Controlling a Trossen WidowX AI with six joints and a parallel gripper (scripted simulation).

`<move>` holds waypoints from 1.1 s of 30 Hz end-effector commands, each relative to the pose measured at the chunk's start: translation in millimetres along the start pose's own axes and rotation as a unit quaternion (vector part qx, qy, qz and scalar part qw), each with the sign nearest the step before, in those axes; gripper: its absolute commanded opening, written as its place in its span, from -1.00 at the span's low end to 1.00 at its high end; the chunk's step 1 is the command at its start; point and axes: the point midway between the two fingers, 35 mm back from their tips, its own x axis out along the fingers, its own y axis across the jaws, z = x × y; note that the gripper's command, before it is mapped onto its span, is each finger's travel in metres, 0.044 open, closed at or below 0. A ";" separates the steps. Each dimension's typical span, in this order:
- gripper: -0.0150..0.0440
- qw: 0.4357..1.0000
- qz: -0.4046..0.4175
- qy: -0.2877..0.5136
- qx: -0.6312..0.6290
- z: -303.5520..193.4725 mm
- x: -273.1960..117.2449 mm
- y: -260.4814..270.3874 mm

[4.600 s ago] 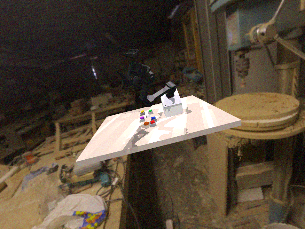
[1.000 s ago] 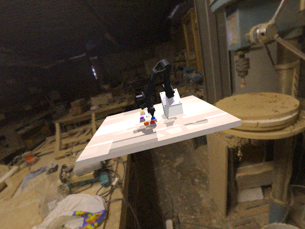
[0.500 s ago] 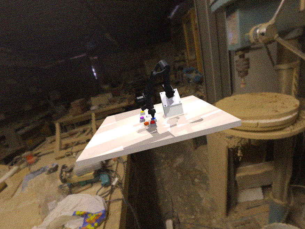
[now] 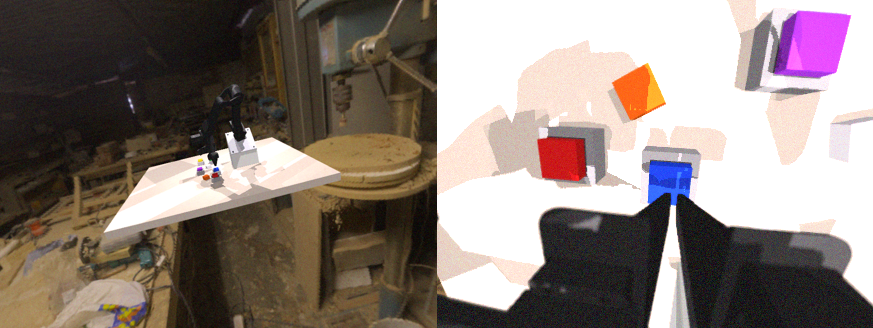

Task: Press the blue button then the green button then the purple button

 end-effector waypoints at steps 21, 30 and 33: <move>-0.42 1.000 -0.022 -0.009 -0.002 37.5 -82.6 -85.3; -0.42 1.000 -0.015 -0.005 -0.004 28.1 -79.9 -206.1; -0.42 1.000 -0.006 -0.005 -0.007 16.5 -74.2 -235.5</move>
